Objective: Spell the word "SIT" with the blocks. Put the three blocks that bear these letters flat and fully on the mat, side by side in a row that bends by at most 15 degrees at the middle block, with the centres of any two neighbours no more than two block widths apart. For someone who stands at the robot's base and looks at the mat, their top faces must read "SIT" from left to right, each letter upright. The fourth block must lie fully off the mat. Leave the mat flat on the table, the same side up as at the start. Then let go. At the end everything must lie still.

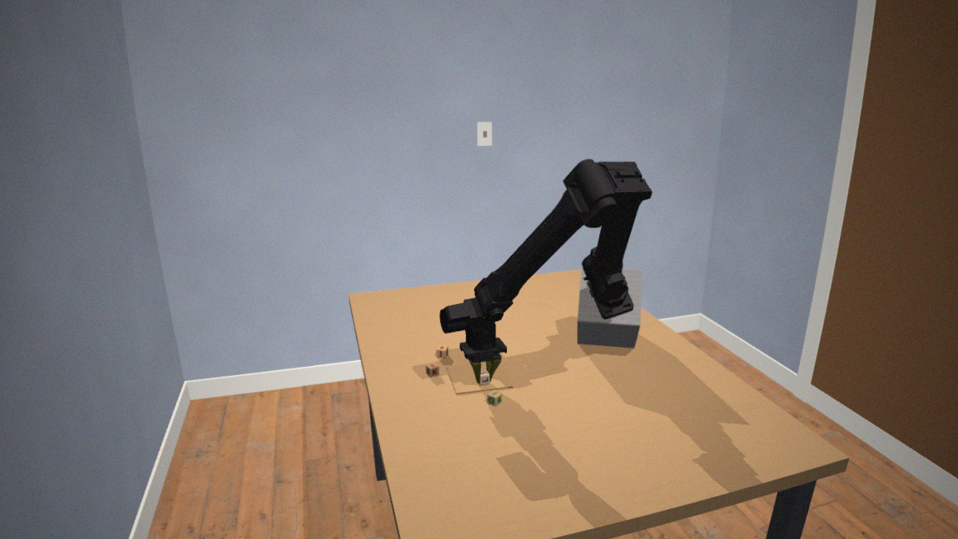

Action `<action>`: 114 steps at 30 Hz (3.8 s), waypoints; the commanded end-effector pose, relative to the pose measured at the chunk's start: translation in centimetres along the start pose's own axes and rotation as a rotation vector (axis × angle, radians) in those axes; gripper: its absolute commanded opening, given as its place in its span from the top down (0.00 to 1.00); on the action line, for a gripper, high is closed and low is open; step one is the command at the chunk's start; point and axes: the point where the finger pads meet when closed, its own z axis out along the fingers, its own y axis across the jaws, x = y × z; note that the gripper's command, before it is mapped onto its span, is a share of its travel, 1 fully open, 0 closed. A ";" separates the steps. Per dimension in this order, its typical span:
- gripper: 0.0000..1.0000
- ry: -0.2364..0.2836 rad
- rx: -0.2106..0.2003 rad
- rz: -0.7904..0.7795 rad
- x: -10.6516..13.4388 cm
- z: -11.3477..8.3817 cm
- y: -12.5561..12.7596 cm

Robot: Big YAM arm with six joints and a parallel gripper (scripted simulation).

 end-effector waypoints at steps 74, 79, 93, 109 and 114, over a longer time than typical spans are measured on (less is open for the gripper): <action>0.80 -0.002 -0.019 -0.010 0.1 0.2 1.1; 0.80 -0.002 -0.019 -0.010 0.1 0.2 1.1; 0.68 -0.002 -0.019 -0.010 0.1 0.2 1.1; 0.10 -0.002 -0.019 -0.010 0.1 0.2 1.1; 0.10 -0.002 -0.019 -0.010 0.1 0.2 1.1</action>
